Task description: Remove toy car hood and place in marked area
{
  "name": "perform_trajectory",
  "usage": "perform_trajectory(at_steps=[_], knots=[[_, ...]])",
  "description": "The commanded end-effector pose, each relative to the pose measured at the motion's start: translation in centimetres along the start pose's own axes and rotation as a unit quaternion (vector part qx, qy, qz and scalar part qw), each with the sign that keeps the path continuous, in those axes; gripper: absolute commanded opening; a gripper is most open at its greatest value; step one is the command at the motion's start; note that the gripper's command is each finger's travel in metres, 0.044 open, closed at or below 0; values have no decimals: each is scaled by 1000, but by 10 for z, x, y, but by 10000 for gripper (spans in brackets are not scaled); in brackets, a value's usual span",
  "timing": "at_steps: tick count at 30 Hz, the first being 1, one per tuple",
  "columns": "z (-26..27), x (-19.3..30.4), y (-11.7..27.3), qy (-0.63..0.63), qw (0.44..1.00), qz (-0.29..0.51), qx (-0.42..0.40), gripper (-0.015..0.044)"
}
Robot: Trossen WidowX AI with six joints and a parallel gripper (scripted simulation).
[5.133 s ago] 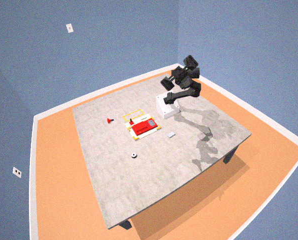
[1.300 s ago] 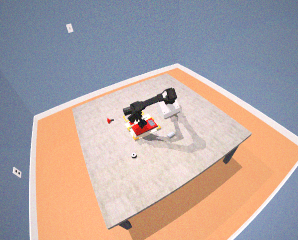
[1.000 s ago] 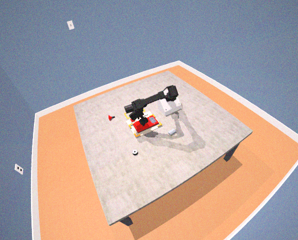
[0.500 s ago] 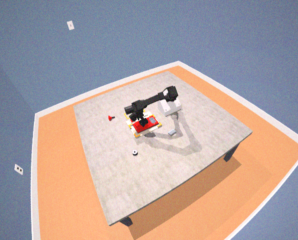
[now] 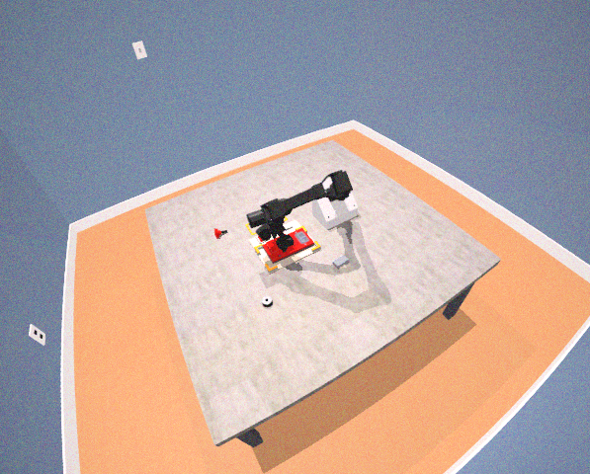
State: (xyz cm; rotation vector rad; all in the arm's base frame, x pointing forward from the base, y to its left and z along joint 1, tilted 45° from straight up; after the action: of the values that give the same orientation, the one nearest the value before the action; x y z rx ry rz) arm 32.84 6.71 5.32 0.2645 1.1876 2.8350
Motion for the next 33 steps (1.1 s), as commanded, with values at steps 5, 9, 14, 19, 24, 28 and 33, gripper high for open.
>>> perform_trajectory(at_steps=[5,9,14,19,24,28,33], knots=[[0,0,-1,0,1000,0,0,387],[0,0,-1,0,1000,0,0,322],[0,0,-1,0,1000,0,0,288],[0,0,-1,0,1000,0,0,196],[0,0,2,0,1000,0,0,65],[0,0,5,0,1000,0,0,0],[0,0,8,0,1000,0,0,0]])
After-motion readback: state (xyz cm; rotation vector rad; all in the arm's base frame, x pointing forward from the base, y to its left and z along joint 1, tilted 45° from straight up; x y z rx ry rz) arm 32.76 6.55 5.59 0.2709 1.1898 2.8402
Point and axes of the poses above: the point midway between the two fingers, 35 mm back from their tips, its own y axis back along the fingers, its own z axis across the jaws, x = y × z, the point moved 5 cm from there along y, back along the fingers, and after that the axes turned 12 degrees about -y, right-handed, at the moved point
